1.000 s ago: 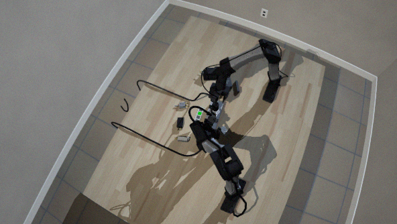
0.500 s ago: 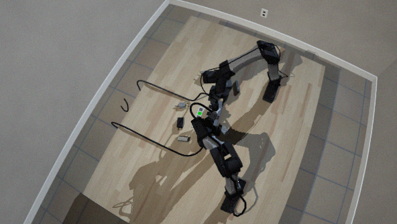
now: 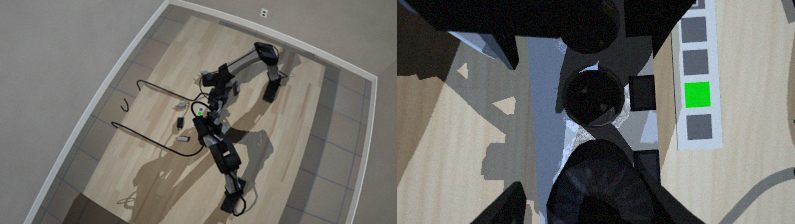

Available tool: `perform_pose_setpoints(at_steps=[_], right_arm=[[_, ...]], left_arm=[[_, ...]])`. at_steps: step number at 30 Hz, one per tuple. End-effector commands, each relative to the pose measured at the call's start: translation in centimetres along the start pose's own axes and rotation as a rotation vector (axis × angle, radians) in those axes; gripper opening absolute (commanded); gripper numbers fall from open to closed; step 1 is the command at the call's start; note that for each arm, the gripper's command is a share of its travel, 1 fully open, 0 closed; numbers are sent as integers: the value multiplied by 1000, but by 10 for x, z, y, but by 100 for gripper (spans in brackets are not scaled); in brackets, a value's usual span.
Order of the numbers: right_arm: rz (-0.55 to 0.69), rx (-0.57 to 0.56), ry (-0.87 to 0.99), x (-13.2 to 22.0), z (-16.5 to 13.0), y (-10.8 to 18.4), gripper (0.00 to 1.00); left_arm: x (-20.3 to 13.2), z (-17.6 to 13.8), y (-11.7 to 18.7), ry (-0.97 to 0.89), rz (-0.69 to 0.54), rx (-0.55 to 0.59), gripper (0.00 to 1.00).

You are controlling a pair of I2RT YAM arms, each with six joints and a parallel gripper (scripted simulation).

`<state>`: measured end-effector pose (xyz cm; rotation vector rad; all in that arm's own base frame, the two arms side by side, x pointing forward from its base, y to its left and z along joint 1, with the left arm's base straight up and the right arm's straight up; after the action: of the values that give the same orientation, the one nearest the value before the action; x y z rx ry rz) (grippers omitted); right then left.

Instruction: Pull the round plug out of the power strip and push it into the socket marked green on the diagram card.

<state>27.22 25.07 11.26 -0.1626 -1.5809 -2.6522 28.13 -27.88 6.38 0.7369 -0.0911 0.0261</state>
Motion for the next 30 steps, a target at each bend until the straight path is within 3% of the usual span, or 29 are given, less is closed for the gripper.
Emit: perform_pose_setpoints(at_steps=[1, 5, 8, 10, 12, 13, 14, 16, 17, 19, 20, 30], right_arm=[[-38, -33, 17, -6, 8, -2, 62], [-38, -33, 17, -11, 8, -5, 62], [-38, -33, 17, -10, 7, -5, 45], [-38, -33, 17, -9, 7, -5, 39], [-39, -30, 15, -8, 6, -6, 34], [-44, -29, 13, -8, 5, -7, 31], [-45, -30, 14, -7, 5, -6, 20], [-45, -30, 14, -7, 5, -6, 20], [-46, -31, 14, -7, 5, -6, 8], [-42, -26, 12, -6, 3, -7, 31], [-40, -33, 10, -7, 4, -6, 33], [-50, -38, 26, -6, 10, 0, 33]], left_arm=[[13, 13, -1, -24, 51, -39, 89], [11, 13, 0, -24, 51, -39, 79], [10, 12, 1, -24, 51, -39, 70], [9, 11, 1, -24, 51, -39, 48], [10, 12, 1, -25, 56, -41, 70], [10, 13, 1, -27, 62, -42, 73], [10, 13, 1, -27, 62, -42, 73], [10, 13, 1, -27, 62, -42, 73], [10, 13, 1, -27, 62, -42, 73], [10, 13, 1, -27, 62, -42, 73], [10, 13, 1, -27, 62, -42, 73], [8, 10, 1, -20, 48, -33, 73]])
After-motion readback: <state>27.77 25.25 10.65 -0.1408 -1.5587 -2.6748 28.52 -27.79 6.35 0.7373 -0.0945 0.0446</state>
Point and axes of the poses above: on each arm, the point where the finger pads meet when closed, its own y axis back along the fingers, its own x axis across the jaws, z = x × y, the point moved 9 cm from there along y, back along the fingers, and after that the axes turned 10 degrees about -y, right-handed, at the moved point
